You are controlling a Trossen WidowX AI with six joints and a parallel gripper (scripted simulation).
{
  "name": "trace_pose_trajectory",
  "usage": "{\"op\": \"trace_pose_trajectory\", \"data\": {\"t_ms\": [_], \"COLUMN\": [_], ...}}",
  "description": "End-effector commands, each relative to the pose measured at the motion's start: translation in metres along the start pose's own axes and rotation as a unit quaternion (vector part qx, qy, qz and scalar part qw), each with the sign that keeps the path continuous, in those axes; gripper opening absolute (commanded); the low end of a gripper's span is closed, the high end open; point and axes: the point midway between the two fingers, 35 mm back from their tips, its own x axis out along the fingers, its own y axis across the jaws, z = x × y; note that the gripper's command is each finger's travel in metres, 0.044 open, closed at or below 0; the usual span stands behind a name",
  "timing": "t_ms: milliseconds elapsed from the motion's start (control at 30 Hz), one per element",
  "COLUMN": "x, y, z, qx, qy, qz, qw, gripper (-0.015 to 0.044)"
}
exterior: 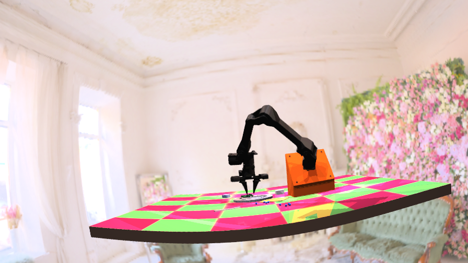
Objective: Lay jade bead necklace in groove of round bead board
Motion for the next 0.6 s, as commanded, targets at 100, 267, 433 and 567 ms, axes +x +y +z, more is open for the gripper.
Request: {"op": "trace_pose_trajectory", "data": {"t_ms": [100,267,433,567], "x": [-0.001,-0.01,-0.011,-0.013], "y": [0.0,-0.006,-0.005,-0.004], "z": [0.0,-0.003,-0.003,-0.003], "qx": [0.0,0.005,0.007,0.007], "qy": [0.0,0.007,0.009,0.009], "qz": [0.0,-0.011,-0.013,-0.014], "qw": [1.0,1.0,1.0,1.0], "gripper": [0.0341,0.044,0.044,0.044]}}
